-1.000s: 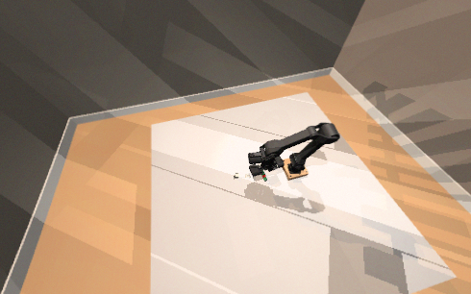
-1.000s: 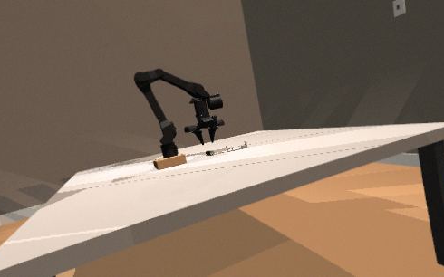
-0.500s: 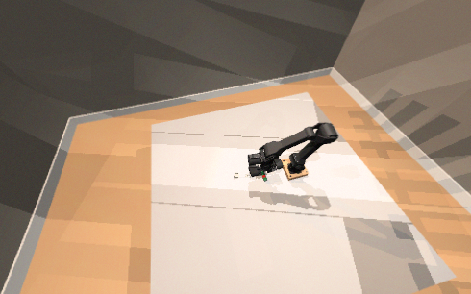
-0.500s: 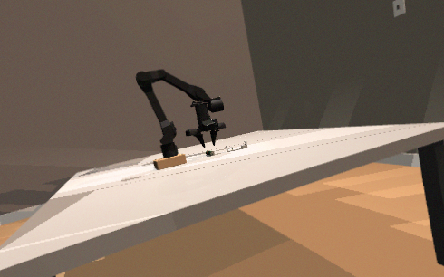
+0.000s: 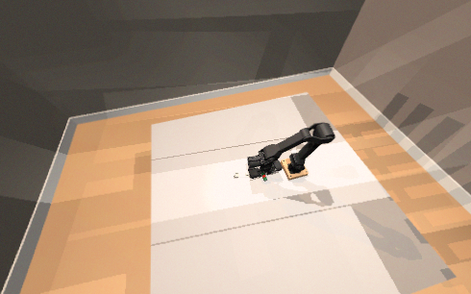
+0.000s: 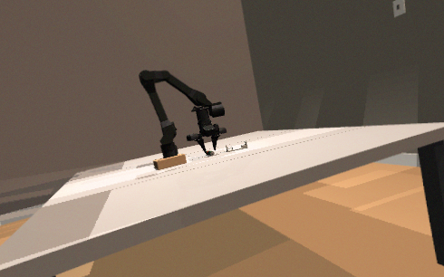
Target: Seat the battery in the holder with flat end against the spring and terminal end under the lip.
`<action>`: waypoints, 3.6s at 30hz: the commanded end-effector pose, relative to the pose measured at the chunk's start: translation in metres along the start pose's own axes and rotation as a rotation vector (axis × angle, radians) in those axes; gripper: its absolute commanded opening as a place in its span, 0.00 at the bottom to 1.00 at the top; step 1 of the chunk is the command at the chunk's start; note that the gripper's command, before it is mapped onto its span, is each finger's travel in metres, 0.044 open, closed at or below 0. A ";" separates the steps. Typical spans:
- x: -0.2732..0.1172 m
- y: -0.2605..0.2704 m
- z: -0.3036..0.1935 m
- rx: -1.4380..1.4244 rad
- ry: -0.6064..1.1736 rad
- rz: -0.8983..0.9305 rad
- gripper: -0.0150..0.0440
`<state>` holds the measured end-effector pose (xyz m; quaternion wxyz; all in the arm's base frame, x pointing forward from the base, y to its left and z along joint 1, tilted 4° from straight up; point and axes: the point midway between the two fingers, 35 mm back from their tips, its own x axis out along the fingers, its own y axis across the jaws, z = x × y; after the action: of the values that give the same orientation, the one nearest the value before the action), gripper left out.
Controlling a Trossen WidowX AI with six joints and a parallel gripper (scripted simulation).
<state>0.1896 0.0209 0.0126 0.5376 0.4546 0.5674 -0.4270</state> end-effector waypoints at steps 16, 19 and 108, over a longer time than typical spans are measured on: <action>0.013 -0.003 0.000 0.004 -0.002 -0.009 0.40; 0.013 -0.003 0.000 0.004 -0.002 -0.009 0.37; -0.017 0.128 0.046 -1.271 -0.292 0.221 0.36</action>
<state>0.3261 0.0038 0.0287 0.8092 0.0419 0.5860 -0.0060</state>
